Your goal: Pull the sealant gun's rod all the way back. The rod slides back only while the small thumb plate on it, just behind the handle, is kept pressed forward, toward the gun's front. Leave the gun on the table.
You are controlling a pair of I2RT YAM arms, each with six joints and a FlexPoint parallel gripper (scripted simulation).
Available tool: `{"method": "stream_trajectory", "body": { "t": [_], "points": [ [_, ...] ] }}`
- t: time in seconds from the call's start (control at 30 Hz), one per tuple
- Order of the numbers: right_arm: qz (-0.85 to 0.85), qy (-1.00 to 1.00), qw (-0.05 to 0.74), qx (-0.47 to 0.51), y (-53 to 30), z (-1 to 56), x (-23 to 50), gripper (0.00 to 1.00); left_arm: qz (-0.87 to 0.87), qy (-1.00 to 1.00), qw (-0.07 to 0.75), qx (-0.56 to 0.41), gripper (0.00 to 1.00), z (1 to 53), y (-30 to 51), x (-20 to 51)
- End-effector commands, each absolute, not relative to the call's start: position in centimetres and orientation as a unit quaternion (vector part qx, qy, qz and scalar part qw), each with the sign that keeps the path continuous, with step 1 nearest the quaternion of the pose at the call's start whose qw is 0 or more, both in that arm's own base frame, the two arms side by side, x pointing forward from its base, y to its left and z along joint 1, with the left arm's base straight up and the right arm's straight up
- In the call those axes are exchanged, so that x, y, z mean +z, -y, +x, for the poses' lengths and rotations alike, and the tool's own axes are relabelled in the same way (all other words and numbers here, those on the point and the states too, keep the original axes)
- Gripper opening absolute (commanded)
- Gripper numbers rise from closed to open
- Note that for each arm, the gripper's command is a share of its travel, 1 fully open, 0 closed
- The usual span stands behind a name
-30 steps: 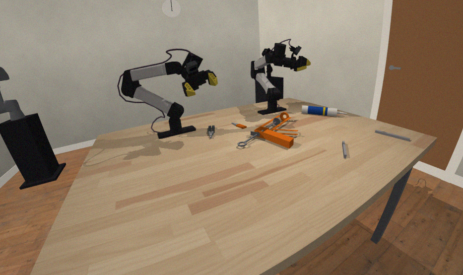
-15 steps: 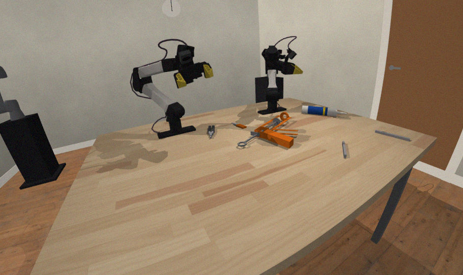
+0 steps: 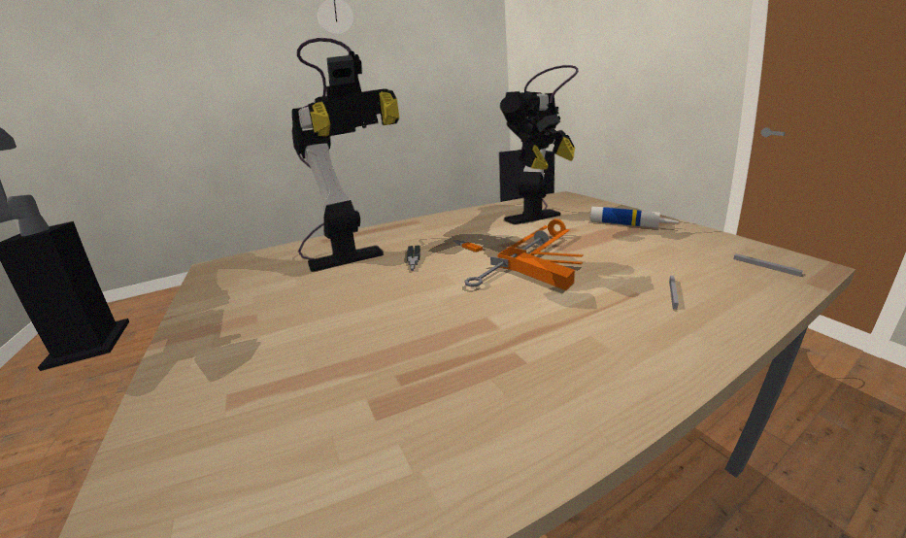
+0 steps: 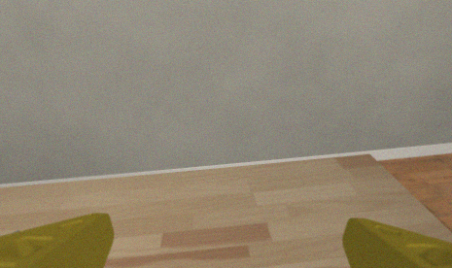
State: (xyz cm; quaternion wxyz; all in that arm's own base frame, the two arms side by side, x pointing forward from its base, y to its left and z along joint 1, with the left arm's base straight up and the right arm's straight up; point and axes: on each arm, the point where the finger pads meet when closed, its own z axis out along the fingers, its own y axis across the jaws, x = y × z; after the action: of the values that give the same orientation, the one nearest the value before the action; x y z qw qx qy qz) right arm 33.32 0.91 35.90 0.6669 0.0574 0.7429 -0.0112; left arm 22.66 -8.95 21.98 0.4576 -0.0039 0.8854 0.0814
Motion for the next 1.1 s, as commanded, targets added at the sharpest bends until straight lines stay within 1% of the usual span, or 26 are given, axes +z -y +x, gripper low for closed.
{"method": "stream_trajectory", "body": {
  "t": [0.0,0.1,0.27,0.47,0.6,0.9,1.07],
  "points": [
    [-0.01,-0.695,0.719,0.009,-1.0,36.4,41.0,1.0,0.105,-0.907,0.409,0.004,1.0,24.0,14.5,21.2],
    [-0.01,-0.694,0.72,0.006,-0.7,36.7,41.2,1.0,0.125,-0.909,0.398,-0.003,1.0,24.2,15.4,20.9],
    [0.001,-0.699,0.715,-0.001,0.1,37.4,41.2,1.0,0.218,-0.914,0.341,-0.039,1.0,25.2,19.5,19.3],
    [0.002,-0.7,0.714,-0.002,0.2,37.6,41.1,1.0,0.303,-0.915,0.261,-0.059,1.0,26.1,23.0,16.9],
    [0.001,-0.7,0.714,-0.002,0.2,37.6,41.1,1.0,0.336,-0.91,0.231,-0.071,1.0,26.9,24.9,16.1],
    [0.001,-0.7,0.714,-0.002,0.2,37.6,41.1,1.0,0.367,-0.904,0.201,-0.084,1.0,28.0,27.0,15.2],
    [0.001,-0.7,0.714,-0.002,0.2,37.6,41.1,1.0,0.363,-0.905,0.207,-0.083,1.0,28.8,27.5,15.2]
  ]
}}
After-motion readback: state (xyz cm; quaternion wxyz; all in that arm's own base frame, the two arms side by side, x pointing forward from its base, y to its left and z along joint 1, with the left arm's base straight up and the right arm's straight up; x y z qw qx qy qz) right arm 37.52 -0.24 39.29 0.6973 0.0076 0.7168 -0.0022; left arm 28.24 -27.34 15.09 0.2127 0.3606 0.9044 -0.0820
